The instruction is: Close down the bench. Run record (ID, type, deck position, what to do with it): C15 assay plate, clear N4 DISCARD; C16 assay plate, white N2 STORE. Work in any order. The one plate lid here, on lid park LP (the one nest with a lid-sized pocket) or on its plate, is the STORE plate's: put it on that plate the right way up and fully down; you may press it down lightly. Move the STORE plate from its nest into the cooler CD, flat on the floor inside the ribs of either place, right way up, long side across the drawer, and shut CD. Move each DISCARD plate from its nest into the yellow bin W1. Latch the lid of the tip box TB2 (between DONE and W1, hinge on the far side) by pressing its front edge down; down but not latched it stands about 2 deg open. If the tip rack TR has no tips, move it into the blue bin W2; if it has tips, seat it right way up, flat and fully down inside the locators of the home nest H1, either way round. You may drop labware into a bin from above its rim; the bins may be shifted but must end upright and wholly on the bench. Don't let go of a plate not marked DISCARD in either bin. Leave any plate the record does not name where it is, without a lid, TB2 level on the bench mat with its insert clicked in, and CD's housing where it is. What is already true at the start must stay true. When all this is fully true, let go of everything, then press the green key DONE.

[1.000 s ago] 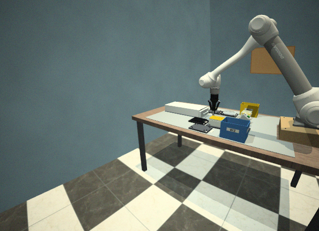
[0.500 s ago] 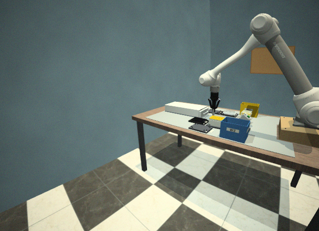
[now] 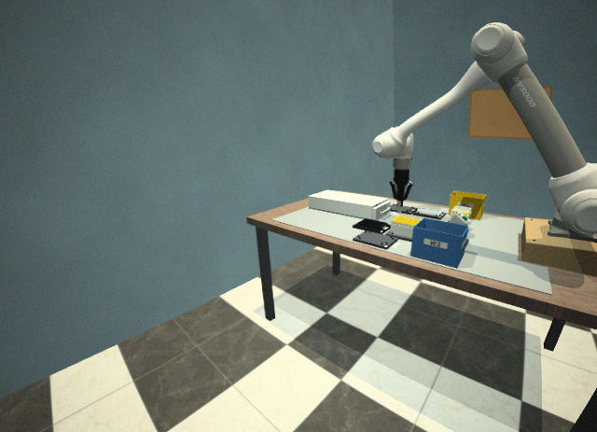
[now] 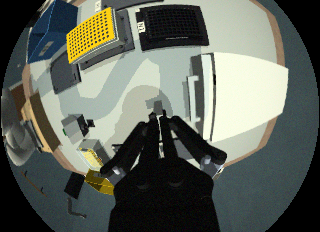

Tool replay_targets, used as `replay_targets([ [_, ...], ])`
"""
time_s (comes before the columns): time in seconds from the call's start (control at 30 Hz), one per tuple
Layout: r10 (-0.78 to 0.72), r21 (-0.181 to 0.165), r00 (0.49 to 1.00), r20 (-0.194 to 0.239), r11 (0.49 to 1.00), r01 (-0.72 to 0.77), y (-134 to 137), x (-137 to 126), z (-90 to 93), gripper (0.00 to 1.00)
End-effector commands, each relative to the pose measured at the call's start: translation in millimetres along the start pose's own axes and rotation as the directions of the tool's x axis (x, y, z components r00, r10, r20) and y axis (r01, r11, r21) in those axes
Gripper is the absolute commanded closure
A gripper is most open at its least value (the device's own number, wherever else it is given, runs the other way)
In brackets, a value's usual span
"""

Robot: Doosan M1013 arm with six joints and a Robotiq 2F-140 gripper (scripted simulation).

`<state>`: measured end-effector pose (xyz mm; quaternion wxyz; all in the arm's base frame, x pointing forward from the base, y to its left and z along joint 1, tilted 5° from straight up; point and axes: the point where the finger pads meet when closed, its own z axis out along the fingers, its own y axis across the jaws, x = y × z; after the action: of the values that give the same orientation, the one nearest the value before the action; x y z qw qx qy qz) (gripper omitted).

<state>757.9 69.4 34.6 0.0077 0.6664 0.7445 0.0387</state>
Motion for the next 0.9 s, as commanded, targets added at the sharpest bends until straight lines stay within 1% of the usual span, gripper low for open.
replay_targets([
  [0.0,0.000,0.000,1.000,0.000,1.000,0.000,0.0,0.0,-4.5,1.00],
  [0.87,0.000,0.000,1.000,0.000,1.000,0.000,0.0,0.0,-35.1,1.00],
])
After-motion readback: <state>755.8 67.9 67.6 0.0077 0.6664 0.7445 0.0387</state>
